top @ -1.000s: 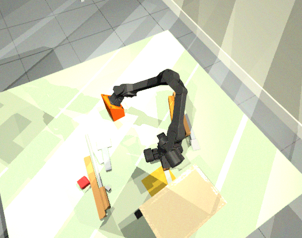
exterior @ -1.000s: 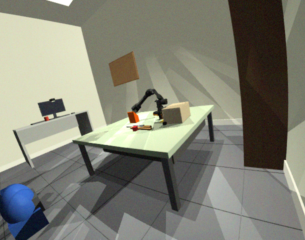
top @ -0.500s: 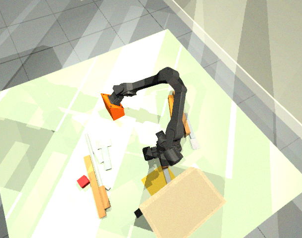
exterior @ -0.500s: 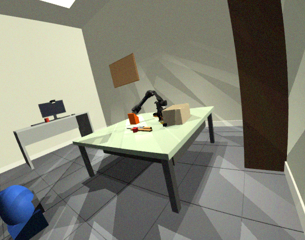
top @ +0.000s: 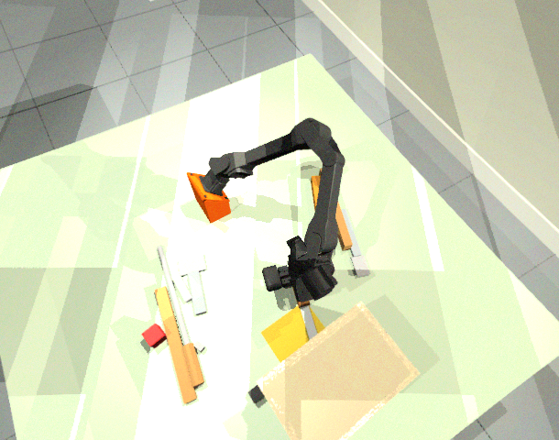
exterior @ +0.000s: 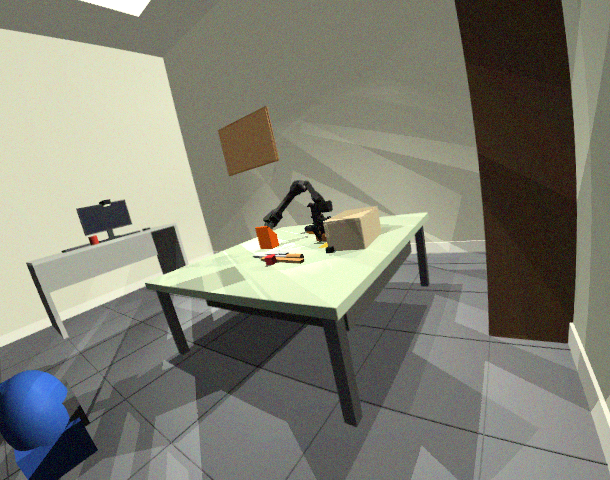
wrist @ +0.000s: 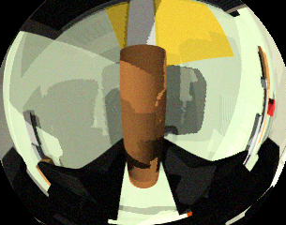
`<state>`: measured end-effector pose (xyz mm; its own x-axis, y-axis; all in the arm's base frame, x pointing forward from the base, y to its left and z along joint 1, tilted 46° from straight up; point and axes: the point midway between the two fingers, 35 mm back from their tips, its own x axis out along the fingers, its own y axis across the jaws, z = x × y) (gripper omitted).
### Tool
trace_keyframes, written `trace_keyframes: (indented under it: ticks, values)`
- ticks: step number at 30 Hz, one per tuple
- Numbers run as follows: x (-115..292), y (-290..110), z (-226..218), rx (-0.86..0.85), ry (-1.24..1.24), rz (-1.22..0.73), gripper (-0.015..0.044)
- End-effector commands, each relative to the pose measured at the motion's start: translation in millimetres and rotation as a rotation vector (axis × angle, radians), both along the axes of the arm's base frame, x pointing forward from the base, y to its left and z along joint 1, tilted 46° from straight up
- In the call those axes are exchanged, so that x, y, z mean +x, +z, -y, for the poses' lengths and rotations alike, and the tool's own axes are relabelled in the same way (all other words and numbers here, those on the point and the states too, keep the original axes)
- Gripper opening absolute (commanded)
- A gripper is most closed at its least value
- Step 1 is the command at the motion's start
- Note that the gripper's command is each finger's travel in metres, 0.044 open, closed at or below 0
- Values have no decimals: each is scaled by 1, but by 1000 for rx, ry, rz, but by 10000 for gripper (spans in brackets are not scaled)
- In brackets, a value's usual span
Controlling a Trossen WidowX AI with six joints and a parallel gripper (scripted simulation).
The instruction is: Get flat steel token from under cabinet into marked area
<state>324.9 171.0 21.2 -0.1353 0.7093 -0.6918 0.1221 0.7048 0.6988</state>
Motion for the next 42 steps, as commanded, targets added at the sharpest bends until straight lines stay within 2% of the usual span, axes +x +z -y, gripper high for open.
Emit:
trace_keyframes:
  ticks: [1, 42]
  values:
    - [-6, 0, 0, -1, -1, -4, 0]
    - [-51, 10, -2, -1, -1, -6, 0]
